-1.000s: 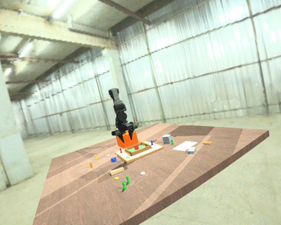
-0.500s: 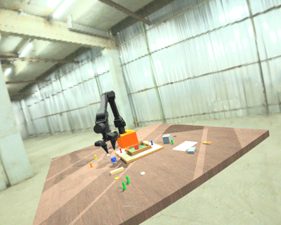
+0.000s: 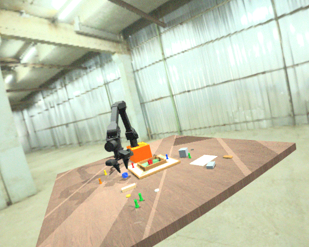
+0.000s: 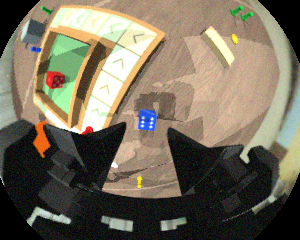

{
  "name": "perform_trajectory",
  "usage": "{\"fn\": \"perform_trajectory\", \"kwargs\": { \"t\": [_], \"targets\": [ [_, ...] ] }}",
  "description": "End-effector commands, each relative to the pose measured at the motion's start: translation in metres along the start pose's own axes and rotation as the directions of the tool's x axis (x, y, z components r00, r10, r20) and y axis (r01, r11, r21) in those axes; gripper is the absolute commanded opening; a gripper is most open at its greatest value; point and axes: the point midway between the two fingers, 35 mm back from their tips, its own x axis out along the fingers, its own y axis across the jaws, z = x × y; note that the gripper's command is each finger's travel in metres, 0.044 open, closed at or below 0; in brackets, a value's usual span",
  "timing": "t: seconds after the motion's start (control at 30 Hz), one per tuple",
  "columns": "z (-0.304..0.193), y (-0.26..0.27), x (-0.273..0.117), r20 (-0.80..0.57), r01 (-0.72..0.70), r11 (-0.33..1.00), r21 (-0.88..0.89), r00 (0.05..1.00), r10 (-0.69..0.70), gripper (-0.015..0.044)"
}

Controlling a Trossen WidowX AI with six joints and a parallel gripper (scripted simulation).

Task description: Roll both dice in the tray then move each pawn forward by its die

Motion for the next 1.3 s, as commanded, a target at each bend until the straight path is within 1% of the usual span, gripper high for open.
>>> {"fn": "perform_trajectory", "kwargs": {
  "t": [0.0,0.63,0.83,1.07,1.17,1.27],
  "targets": [
    [0.001,0.0,0.005,0.003,0.001,1.0,-0.004,1.0,-0.001,0.0275],
    [0.0,0.001,0.033,0.003,0.001,1.0,-0.004,1.0,-0.001,0.0275],
    [0.0,0.001,0.033,0.003,0.001,1.0,-0.004,1.0,-0.001,0.0118],
    [0.0,0.001,0.033,0.003,0.001,1.0,-0.004,1.0,-0.001,0.0071],
    [0.0,0.0,0.028,0.003,0.001,1.0,-0.004,1.0,-0.001,0.0],
    [0.0,-0.003,0.007,0.003,0.001,1.0,-0.004,1.0,-0.001,0.0]
  ]
}}
